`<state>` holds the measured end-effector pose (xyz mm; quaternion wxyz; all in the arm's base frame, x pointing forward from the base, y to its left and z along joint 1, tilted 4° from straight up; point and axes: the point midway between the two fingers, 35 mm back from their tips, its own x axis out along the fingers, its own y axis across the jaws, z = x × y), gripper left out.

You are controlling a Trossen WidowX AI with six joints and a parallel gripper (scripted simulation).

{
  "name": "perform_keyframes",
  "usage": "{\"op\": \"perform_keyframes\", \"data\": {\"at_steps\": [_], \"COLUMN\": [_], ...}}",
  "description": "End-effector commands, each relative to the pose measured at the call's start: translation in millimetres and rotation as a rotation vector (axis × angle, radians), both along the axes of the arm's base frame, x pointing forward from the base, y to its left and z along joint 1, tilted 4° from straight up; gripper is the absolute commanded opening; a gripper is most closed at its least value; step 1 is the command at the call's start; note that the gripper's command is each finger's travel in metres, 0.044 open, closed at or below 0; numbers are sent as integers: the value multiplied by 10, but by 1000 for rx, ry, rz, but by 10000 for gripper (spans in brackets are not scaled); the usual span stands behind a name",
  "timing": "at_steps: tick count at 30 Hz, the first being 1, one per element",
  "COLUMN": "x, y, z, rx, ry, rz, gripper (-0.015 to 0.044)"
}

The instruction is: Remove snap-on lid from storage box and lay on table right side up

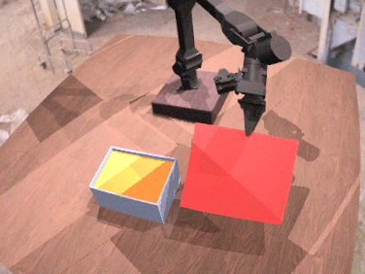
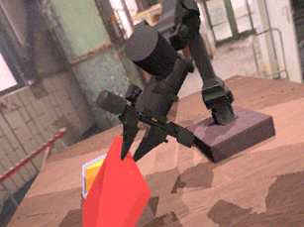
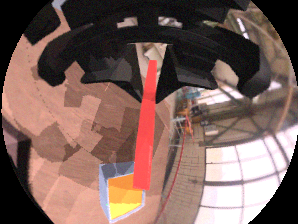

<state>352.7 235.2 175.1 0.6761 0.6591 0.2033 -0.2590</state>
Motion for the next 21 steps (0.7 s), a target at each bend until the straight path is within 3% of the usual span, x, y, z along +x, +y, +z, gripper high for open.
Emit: {"op": "perform_keyframes", "data": {"at_steps": [1, 21], "x": [10, 15], "y": [-2, -11], "z": [-11, -171], "rx": [-1, -1], "ry": [-7, -7], "rz": [-1, -1], "gripper": [0, 0]}}
